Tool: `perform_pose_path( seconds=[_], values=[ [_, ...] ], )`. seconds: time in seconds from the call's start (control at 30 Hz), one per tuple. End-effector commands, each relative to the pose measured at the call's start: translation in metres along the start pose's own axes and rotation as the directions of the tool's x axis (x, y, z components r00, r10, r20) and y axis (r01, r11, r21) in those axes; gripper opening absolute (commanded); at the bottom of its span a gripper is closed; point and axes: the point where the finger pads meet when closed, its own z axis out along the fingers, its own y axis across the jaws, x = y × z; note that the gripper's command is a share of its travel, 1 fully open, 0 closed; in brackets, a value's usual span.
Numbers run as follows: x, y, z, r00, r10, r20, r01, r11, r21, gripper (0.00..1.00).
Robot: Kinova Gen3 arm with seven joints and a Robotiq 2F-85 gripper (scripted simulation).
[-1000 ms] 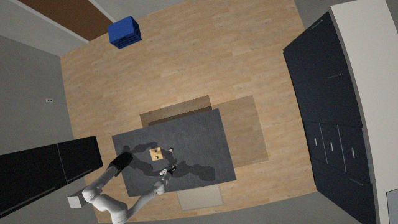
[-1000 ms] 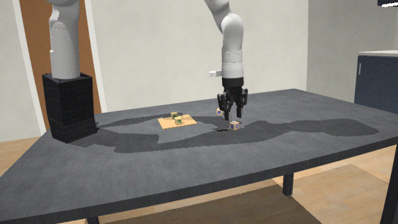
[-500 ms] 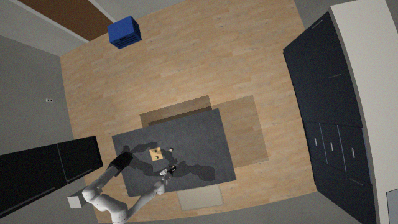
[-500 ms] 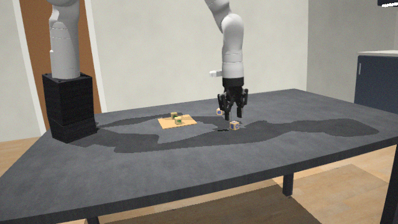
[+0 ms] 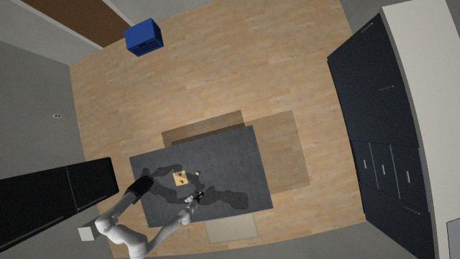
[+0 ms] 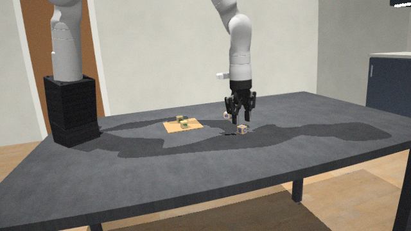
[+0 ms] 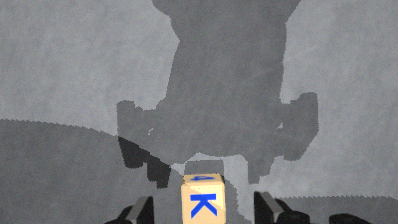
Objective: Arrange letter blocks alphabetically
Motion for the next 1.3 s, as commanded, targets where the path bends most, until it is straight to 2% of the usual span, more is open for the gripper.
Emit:
perform_pose_path(
  seconds=[0.0, 0.8, 1.27],
  values=[
    [-0.001, 0.001, -0.001, 1.0, 0.0, 0.001, 0.0, 1.0, -0.002, 0.62],
    [-0.001, 0.001, 0.003, 1.0, 0.0, 0.001, 0.0, 1.0, -0.002, 0.62],
    [-0.001, 0.001, 0.028, 1.0, 0.0, 0.001, 0.0, 1.0, -0.002, 0.62]
  ],
)
